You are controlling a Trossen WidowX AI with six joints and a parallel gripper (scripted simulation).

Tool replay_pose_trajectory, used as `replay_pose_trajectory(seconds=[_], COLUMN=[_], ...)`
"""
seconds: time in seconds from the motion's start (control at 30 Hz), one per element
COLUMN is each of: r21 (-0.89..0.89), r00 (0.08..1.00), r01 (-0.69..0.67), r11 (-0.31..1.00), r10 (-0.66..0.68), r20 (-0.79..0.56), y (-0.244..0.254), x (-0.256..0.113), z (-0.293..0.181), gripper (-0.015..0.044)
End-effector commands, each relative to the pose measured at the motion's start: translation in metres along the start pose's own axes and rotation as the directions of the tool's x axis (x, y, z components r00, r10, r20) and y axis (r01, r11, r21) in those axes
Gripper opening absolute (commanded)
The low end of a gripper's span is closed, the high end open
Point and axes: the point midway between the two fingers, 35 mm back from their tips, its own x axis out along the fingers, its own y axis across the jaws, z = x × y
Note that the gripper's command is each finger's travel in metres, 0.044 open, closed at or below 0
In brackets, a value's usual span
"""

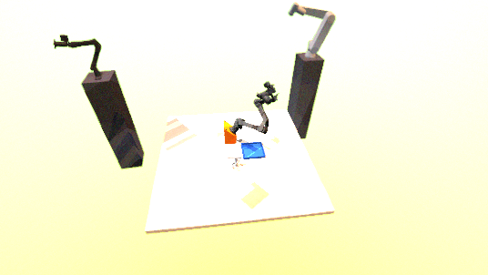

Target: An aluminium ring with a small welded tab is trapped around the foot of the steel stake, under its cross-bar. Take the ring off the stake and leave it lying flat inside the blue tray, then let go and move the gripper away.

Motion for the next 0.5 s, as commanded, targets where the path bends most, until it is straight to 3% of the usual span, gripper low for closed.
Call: replay_pose_trajectory(seconds=[0.0, 0.23, 0.47], r21=[0.0, 0.037, 0.09], r00=[1.0, 0.988, 0.942], r01=[0.0, -0.152, -0.335], r11=[1.0, 0.988, 0.938], r10=[0.0, 0.152, 0.337], r20=[0.0, -0.005, -0.003], y=[0.0, 0.037, 0.082], x=[0.0, -0.008, -0.027], z=[0.0, -0.008, -0.016], gripper=[0.0374, 0.02, 0.02])
